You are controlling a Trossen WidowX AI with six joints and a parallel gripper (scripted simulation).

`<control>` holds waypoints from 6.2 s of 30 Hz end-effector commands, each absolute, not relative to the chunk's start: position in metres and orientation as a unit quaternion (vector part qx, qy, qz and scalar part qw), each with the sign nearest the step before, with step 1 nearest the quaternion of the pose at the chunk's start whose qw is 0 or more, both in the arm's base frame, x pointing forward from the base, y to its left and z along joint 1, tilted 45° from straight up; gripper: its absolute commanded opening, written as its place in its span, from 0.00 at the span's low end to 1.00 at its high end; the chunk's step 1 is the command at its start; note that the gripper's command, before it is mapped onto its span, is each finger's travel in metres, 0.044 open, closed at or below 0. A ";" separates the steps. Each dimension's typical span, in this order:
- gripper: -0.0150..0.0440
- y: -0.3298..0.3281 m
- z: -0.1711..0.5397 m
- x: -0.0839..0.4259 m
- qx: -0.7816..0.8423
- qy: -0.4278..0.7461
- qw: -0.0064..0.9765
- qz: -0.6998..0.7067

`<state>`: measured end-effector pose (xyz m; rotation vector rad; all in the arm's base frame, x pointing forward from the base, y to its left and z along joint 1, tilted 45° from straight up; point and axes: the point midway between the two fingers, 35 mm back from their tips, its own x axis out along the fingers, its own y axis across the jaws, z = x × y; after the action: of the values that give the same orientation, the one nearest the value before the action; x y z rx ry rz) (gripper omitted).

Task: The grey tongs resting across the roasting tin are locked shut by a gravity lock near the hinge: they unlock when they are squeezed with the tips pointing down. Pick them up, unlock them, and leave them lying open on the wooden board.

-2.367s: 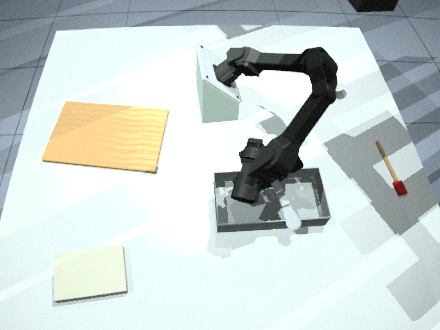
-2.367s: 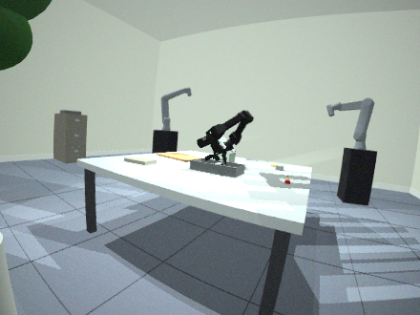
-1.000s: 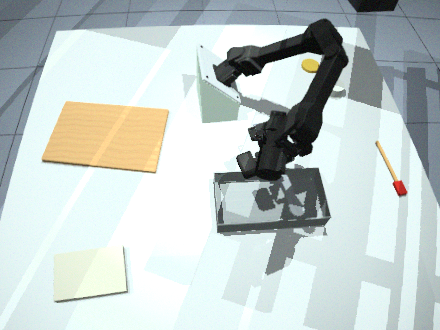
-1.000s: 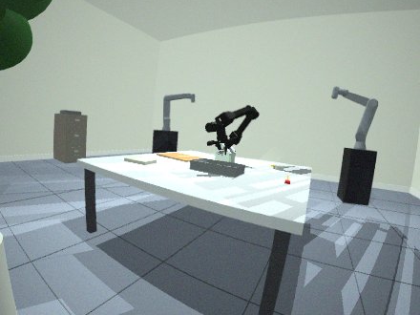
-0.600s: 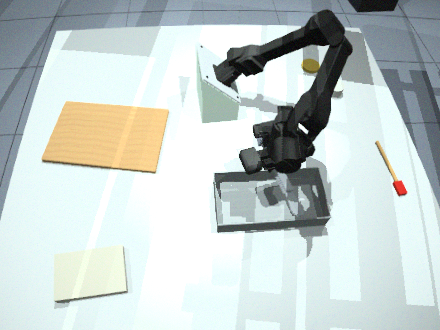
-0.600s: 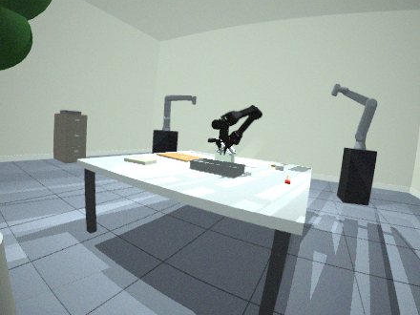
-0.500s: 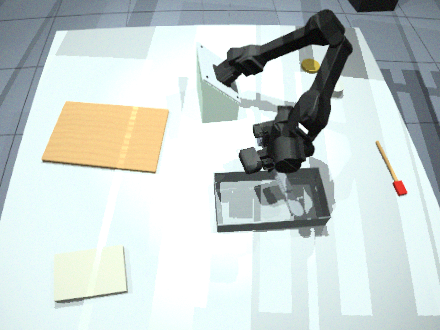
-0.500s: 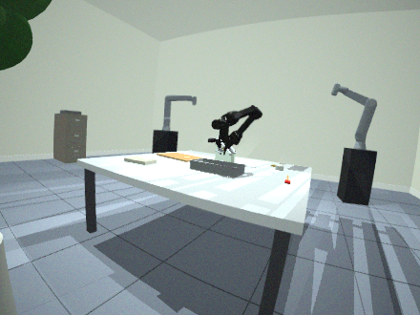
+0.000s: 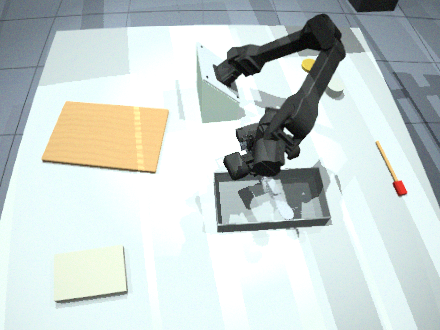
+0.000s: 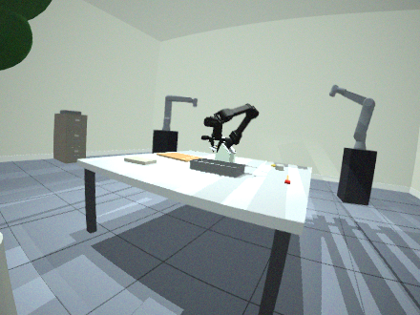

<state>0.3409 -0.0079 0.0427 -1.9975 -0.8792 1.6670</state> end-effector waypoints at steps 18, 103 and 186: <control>0.00 -0.133 -0.027 0.336 -0.735 -0.381 0.088 0.554; 0.00 -0.334 -0.231 0.047 -0.660 -0.564 -0.247 0.430; 0.00 -0.328 -0.175 0.055 -0.376 -0.361 -0.483 0.703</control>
<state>0.0550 -0.3250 -0.1777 -1.7929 -1.7431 3.3096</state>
